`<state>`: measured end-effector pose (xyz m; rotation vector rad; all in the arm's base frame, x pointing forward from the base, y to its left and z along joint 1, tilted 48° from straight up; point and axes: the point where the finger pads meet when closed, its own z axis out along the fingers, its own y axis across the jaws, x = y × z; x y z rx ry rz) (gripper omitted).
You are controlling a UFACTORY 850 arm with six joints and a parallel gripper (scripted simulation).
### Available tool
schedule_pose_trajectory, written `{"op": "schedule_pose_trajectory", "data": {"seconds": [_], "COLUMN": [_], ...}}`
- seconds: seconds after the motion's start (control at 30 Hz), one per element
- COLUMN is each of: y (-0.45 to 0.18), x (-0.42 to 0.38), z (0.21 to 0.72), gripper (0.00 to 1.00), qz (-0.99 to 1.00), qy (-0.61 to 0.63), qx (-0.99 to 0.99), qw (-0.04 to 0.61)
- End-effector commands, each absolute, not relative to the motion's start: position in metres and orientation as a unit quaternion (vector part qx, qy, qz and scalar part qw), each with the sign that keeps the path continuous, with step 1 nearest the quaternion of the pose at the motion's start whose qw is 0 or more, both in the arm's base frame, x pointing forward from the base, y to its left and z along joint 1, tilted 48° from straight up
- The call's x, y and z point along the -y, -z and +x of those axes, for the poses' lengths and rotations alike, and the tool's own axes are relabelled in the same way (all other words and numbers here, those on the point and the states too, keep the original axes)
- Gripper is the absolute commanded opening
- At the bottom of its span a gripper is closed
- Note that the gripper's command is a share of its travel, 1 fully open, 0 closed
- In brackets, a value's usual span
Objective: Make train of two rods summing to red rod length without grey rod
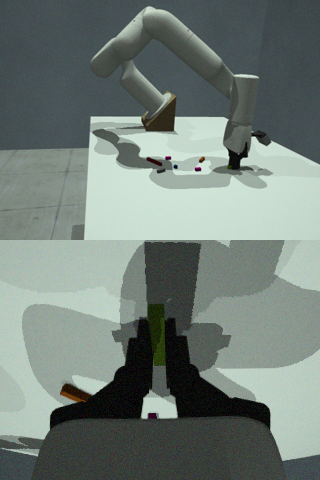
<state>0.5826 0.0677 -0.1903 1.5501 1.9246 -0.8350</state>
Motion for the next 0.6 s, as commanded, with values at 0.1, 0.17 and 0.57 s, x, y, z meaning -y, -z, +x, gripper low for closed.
{"op": "schedule_pose_trajectory", "data": {"seconds": [0.1, 0.17, 0.57], "y": [0.180, 0.172, 0.127], "x": [-0.080, -0.089, -0.138], "z": [0.583, 0.583, 0.581], "gripper": [0.04, 0.04, 0.04], "qz": [0.573, 0.573, 0.573], "qy": [0.308, 0.308, 0.308], "qx": [-0.712, -0.712, -0.712], "qw": [0.264, 0.264, 0.264]}}
